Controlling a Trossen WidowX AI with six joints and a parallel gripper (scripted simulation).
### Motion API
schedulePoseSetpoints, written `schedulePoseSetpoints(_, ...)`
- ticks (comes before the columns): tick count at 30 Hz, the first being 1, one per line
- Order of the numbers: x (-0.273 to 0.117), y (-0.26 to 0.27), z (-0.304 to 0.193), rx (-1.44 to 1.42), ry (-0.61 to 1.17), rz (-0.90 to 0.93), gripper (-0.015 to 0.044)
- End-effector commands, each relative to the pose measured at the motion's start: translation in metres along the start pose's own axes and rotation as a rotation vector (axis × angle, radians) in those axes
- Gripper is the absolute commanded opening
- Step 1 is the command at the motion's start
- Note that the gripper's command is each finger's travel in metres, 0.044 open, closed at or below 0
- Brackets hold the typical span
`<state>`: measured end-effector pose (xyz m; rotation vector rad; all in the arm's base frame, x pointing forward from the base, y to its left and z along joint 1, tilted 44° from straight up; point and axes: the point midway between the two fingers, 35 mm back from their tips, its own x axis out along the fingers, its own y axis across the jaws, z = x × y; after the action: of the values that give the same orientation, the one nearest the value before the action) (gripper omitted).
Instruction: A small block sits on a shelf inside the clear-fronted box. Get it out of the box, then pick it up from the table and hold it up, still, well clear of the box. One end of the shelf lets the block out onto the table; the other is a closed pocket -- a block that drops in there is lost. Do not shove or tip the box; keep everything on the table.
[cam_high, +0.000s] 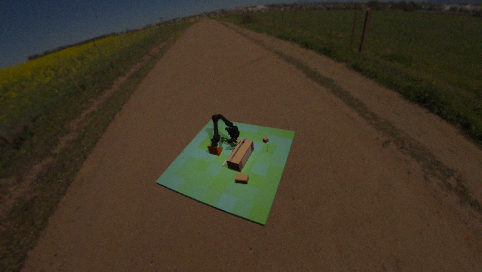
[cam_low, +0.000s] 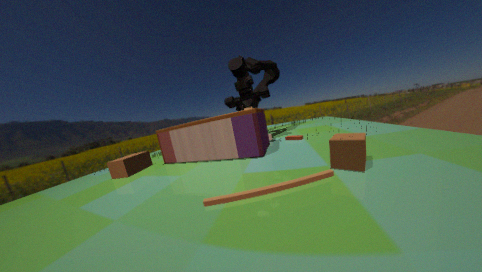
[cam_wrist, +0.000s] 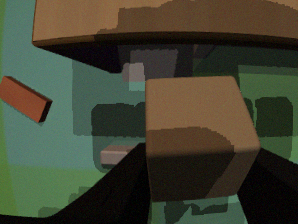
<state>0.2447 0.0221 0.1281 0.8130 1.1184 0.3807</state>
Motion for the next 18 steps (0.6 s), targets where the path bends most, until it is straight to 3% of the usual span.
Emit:
schedulePoseSetpoints(1, -0.004, 0.0, 0.001, 0.162, -0.001, 0.012, 0.0)
schedulePoseSetpoints(18, -0.019, -0.003, 0.002, 0.88, 0.008, 0.06, 0.0)
